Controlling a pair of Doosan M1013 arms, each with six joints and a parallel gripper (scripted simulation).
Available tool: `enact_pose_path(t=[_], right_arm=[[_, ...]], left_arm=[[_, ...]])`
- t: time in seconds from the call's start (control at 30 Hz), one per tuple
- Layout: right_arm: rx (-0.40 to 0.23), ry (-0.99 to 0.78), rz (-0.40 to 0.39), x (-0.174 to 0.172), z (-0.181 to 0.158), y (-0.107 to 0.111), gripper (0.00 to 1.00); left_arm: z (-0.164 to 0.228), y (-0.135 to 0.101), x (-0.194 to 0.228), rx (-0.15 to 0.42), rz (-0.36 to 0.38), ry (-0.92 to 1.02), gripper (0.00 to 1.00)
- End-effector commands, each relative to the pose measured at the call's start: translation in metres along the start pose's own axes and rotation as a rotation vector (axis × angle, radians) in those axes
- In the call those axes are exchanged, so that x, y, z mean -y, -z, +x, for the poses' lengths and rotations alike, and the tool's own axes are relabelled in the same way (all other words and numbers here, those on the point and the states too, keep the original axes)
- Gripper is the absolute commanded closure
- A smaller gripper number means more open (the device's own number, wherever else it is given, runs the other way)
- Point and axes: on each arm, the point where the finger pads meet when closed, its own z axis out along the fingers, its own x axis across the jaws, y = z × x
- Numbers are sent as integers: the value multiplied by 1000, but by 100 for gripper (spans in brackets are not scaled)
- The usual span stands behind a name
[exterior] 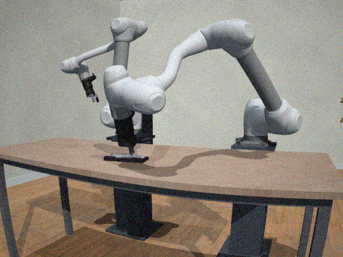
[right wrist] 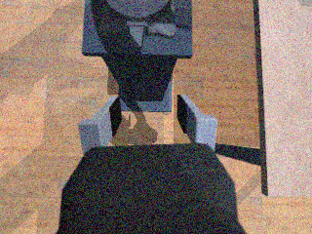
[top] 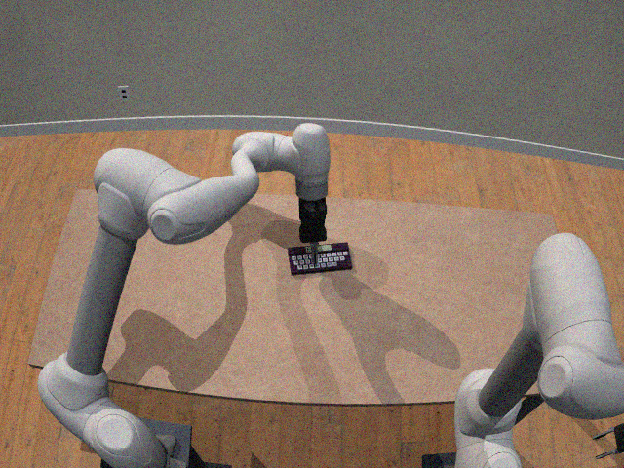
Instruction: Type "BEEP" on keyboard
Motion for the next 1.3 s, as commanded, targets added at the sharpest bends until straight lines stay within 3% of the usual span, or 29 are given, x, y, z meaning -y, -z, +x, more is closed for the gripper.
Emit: enact_pose_path(t=[0.0, 1.27], right_arm=[[-9, 5, 5, 2, 2, -1, 0], [-9, 5, 5, 2, 2, -1, 0]], left_arm=[[2, -2, -3, -4, -5, -2, 100], [2, -8, -6, -4, -4, -2, 100]])
